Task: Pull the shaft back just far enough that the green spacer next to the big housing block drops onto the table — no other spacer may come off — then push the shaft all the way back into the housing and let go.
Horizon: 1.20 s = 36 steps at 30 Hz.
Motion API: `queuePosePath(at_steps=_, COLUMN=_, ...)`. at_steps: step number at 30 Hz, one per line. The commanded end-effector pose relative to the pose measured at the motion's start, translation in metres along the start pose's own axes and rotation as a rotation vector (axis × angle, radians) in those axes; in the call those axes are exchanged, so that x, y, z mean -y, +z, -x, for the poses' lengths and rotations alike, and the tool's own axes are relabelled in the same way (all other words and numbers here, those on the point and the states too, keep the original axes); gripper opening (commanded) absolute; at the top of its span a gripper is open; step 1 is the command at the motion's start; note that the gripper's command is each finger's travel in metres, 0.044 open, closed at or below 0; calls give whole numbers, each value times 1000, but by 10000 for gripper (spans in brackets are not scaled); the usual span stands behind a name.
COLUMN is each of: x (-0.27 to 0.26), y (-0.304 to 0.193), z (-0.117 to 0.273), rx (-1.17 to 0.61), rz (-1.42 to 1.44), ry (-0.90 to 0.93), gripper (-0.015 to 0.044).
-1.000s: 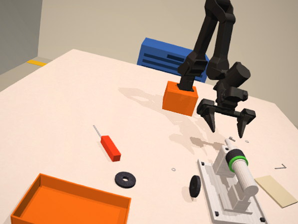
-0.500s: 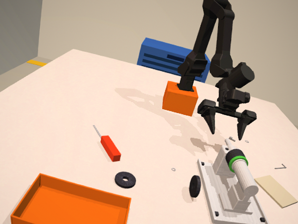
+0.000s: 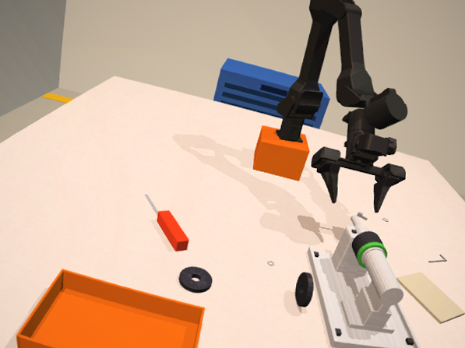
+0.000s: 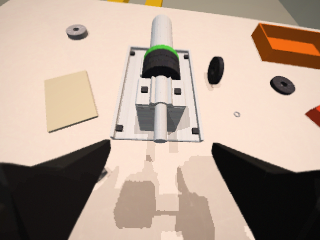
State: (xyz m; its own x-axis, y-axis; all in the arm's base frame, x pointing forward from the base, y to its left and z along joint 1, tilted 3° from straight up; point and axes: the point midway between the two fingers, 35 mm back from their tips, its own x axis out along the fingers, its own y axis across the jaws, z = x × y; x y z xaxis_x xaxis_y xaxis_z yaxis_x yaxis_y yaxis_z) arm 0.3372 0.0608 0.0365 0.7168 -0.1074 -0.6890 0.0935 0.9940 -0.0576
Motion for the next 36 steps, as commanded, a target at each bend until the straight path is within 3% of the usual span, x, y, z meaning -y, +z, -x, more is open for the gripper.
queuePosePath(at_steps=1, x=0, y=1, z=0, rx=-2, rz=-6, ry=5, gripper=440)
queuePosePath(at_steps=17, x=-1, y=1, z=-1, rx=-2, rz=-6, ry=5, gripper=440)
queuePosePath(at_steps=36, x=-1, y=2, z=-30, rx=0, rz=-6, ry=4, gripper=440)
